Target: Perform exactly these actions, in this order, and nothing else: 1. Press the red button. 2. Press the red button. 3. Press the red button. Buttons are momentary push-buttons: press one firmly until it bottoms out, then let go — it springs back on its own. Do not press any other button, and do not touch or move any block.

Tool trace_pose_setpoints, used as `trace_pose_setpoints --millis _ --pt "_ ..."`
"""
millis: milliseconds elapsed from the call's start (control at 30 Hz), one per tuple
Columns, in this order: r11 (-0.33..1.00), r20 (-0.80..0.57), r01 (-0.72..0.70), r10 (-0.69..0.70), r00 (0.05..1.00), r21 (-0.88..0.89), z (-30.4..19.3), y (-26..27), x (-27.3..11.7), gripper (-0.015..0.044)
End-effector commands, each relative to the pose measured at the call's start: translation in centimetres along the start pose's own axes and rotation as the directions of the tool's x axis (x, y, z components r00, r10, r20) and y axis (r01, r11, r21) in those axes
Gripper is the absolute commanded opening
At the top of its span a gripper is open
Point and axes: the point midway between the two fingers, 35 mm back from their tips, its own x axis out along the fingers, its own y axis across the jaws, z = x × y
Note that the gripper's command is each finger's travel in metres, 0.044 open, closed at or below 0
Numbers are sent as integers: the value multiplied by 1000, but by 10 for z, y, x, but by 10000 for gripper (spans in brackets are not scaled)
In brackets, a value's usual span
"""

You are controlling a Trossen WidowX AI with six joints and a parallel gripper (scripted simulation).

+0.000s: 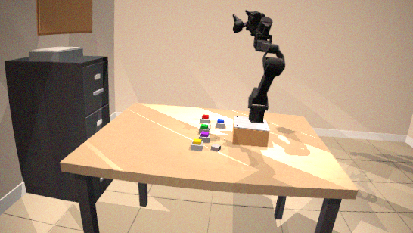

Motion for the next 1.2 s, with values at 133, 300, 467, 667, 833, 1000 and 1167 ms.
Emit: trace_pose_setpoints --millis 133,300,467,667,833,1000,1167 --pt "984 -279 9 41 959 175 -89 11 29 400" --pt "962 -502 -7 148 852 272 -159 45 36 400" --pt "937 -690 -56 293 662 344 -222 97 26 400" --pt "895 -824 -161 446 349 417 -274 165 -9 400" --pt "823 -857 -287 515 14 490 -300 220 -57 400" --pt "690 -810 -425 475 -345 586 -306 264 -115 400" --pt "544 -730 -506 356 -583 669 -298 283 -159 400"
